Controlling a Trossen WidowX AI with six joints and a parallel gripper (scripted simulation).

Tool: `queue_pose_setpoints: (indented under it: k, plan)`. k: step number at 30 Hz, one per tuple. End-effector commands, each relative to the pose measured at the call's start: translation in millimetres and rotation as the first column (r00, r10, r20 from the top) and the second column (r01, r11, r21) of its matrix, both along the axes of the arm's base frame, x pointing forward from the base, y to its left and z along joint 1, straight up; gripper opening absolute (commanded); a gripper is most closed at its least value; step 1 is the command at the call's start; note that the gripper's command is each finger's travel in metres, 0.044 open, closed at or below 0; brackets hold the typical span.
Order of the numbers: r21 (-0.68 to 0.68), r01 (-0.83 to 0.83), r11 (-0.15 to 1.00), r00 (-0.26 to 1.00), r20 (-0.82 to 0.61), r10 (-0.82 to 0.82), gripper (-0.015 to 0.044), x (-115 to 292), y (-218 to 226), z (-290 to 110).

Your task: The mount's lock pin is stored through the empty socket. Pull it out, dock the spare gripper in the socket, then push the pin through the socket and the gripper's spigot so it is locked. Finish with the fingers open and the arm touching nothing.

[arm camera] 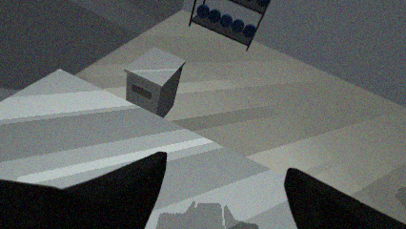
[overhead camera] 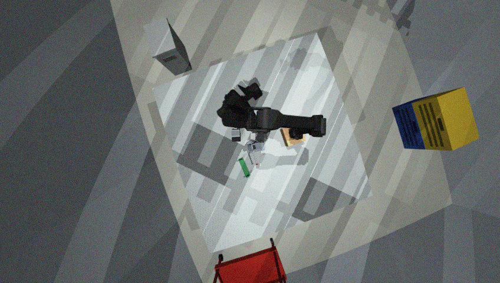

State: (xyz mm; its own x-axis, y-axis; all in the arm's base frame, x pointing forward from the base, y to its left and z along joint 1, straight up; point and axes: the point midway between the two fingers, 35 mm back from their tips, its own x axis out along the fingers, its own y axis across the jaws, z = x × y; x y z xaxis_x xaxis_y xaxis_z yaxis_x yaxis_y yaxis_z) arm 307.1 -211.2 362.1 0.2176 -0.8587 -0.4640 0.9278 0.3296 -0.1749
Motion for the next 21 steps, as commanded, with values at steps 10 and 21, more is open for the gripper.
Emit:
queue_pose_setpoints:
  k: [10, 21]
  plan:
    - [0.338, -0.657, 0.674, 0.451, -0.540, 0.710, 0.0300, 57.1, 123.6, -106.0]
    - [0.697, -0.715, 0.055, -0.438, -0.508, 0.742, 0.0300, 40.5, 241.7, -182.6]
